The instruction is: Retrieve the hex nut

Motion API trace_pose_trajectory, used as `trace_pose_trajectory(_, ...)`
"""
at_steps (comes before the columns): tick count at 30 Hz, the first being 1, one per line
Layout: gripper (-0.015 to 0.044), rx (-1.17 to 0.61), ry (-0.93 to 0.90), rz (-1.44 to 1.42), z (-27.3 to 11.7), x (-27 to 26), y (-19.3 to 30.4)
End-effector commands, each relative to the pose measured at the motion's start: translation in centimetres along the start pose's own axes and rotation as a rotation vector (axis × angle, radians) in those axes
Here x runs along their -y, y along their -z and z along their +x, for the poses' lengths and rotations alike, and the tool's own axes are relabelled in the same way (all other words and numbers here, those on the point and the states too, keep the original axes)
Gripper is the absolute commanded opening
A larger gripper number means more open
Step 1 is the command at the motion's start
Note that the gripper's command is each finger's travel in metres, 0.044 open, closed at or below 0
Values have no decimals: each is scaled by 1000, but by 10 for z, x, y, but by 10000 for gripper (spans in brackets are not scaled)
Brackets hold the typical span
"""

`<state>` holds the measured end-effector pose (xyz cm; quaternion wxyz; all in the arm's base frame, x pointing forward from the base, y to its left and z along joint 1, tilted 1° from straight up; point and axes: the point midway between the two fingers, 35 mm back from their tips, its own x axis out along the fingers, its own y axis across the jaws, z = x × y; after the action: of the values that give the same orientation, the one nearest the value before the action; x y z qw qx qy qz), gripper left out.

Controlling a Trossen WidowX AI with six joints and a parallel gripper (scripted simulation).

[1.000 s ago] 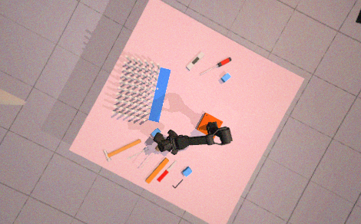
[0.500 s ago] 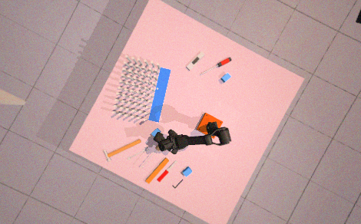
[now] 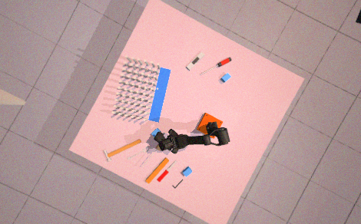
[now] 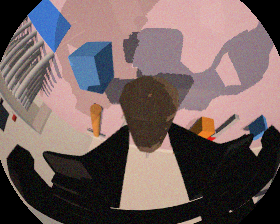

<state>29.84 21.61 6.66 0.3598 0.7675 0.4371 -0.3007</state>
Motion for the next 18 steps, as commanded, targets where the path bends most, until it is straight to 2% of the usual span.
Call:
trace_pose_trajectory(1, 0, 7, 2, 5, 4, 2, -5)
trace_pose_trajectory(18, 0, 7, 2, 5, 14, 8, -14)
